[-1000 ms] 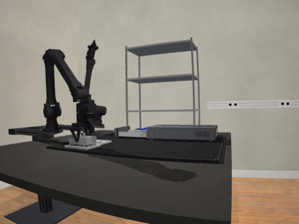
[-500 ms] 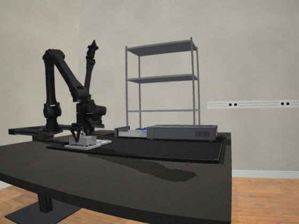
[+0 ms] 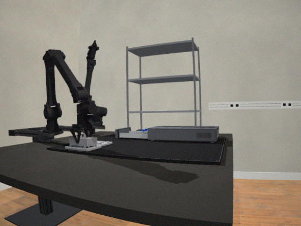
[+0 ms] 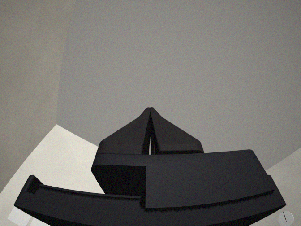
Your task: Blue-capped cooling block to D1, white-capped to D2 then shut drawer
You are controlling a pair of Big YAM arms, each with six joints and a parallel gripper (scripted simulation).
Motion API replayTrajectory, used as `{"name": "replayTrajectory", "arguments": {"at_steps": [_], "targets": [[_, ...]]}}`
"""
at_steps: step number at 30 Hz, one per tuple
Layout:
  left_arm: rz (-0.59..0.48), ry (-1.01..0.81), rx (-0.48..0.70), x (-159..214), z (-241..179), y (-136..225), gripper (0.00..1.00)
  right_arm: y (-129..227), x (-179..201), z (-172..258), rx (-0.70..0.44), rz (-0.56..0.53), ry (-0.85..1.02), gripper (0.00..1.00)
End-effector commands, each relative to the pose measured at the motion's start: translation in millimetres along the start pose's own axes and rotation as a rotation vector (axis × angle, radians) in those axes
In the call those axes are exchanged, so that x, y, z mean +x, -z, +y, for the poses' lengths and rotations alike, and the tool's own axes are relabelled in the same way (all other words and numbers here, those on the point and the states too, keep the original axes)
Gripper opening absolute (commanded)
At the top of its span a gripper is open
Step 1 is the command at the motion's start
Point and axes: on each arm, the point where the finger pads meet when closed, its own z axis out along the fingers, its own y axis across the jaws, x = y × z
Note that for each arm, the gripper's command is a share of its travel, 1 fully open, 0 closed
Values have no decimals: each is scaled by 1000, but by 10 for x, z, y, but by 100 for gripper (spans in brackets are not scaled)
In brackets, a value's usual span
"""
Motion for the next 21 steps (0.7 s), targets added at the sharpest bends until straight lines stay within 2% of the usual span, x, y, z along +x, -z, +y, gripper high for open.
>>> {"name": "replayTrajectory", "arguments": {"at_steps": [1, 21], "targets": [[34, -8, 1, 226, -24, -81, 0, 119, 3, -26, 1, -19, 7, 0], [34, -8, 1, 226, -24, -81, 0, 114, 24, -18, 1, -18, 7, 0]]}}
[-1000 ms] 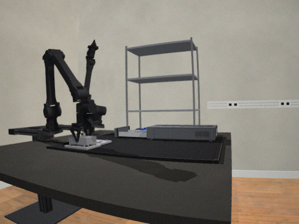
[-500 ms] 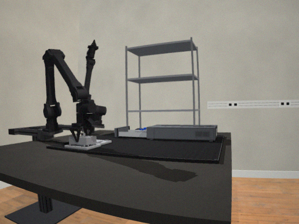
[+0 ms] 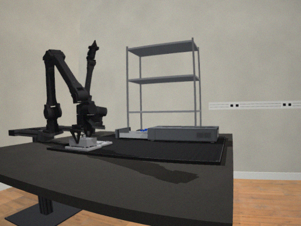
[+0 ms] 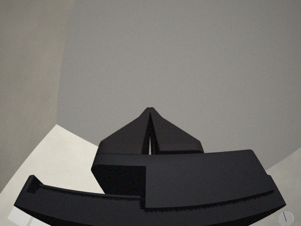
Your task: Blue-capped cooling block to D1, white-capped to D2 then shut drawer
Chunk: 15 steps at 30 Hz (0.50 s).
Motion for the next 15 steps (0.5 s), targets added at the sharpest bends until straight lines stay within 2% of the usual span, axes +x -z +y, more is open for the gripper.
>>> {"name": "replayTrajectory", "arguments": {"at_steps": [1, 15], "targets": [[34, -8, 1, 226, -24, -81, 0, 148, -33, -37, 4, -25, 2, 0], [34, -8, 1, 226, -24, -81, 0, 169, -77, -59, 6, -33, -3, 0]]}}
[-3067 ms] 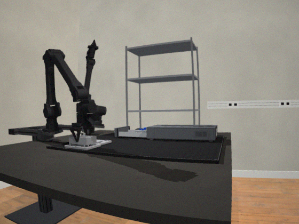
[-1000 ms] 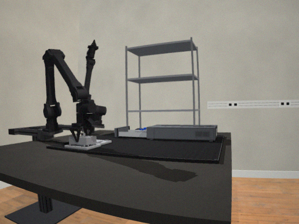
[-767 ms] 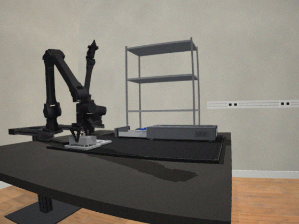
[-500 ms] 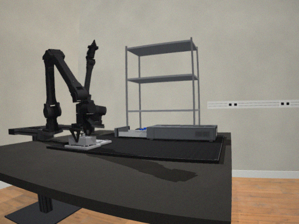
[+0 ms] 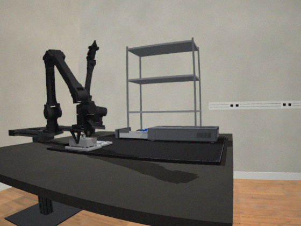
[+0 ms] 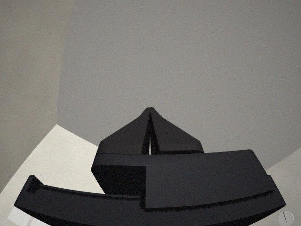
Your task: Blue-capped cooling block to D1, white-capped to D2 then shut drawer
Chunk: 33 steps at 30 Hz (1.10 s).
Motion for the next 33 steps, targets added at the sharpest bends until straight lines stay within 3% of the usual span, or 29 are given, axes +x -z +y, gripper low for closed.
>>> {"name": "replayTrajectory", "arguments": {"at_steps": [1, 28, 33], "targets": [[34, -8, 1, 226, -24, -81, 0, 168, -81, -60, 6, -33, -4, 0], [34, -8, 1, 226, -24, -81, 0, -17, -41, -50, 1, -8, -1, 0], [34, -8, 1, 226, -24, -81, 0, 126, -107, -68, 8, -36, 2, 0]]}}
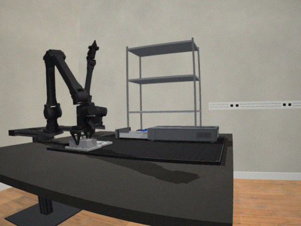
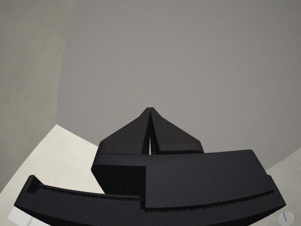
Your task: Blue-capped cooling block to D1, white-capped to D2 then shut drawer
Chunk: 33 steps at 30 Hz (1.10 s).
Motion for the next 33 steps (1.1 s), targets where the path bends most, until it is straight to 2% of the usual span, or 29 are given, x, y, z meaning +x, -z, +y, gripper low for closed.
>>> {"name": "replayTrajectory", "arguments": {"at_steps": [1, 33], "targets": [[34, -8, 1, 226, -24, -81, 0, 194, -104, -67, 11, -37, 3, 0], [34, -8, 1, 226, -24, -81, 0, 119, -140, -46, 10, -36, -2, 0]]}}
